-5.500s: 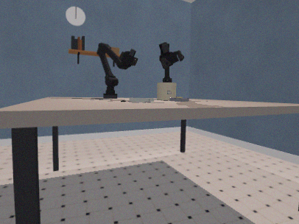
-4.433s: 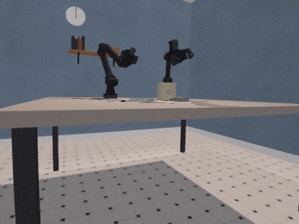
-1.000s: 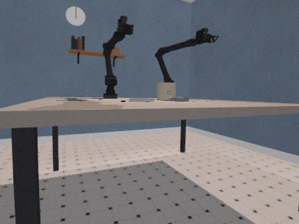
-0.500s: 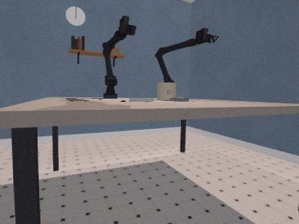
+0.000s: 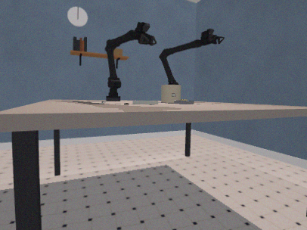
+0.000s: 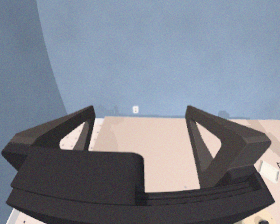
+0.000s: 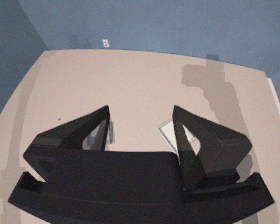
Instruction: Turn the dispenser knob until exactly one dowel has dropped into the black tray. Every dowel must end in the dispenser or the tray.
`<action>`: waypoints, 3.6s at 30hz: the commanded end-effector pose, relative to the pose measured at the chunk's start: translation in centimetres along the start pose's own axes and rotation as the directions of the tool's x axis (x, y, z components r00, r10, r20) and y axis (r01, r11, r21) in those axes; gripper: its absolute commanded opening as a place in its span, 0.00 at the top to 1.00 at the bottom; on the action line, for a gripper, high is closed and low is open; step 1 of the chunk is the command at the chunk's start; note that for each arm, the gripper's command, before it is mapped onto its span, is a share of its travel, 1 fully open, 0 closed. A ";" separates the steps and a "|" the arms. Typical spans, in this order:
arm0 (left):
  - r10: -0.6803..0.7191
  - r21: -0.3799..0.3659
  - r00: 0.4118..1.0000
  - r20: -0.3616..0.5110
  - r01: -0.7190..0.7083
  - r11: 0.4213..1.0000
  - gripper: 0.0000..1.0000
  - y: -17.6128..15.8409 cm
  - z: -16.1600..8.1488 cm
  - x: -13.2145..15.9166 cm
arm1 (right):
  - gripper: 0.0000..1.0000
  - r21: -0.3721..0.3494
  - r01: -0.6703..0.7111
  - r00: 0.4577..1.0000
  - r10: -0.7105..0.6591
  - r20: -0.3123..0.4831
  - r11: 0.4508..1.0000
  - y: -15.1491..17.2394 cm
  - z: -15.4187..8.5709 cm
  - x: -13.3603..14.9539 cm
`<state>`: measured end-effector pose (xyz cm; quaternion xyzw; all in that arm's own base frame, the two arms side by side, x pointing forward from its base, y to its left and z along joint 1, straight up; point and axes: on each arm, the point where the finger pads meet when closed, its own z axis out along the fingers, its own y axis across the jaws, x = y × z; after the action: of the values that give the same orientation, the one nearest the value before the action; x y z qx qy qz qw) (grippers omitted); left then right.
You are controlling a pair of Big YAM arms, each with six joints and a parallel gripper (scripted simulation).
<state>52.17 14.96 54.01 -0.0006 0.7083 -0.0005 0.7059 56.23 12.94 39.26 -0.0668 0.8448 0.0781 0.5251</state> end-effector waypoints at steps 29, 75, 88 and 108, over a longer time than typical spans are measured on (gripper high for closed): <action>0.044 0.006 0.996 0.076 -0.044 0.999 0.00 -0.4 0.2 -4.6 | 0.31 -0.237 0.146 0.502 -0.278 -0.819 0.961 26.7 2.4 19.9; 0.044 0.006 0.996 0.076 -0.044 0.999 0.00 -0.4 0.2 -4.6 | 0.31 -0.251 0.192 0.384 -0.308 -0.870 0.949 25.6 3.0 27.0; 0.044 0.006 0.996 0.076 -0.044 0.999 0.00 -0.4 0.2 -4.6 | 0.31 -0.252 0.194 0.384 -0.310 -0.870 0.948 25.5 4.0 29.0; 0.044 0.006 0.996 0.076 -0.044 0.999 0.00 -0.4 0.2 -4.6 | 1.00 -0.252 0.189 0.391 -0.308 -0.867 0.949 26.2 4.2 29.0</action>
<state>52.17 14.96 54.01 -0.0006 0.7083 -0.0005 0.7059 41.49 38.37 13.68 -0.2545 0.9671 0.0000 0.0008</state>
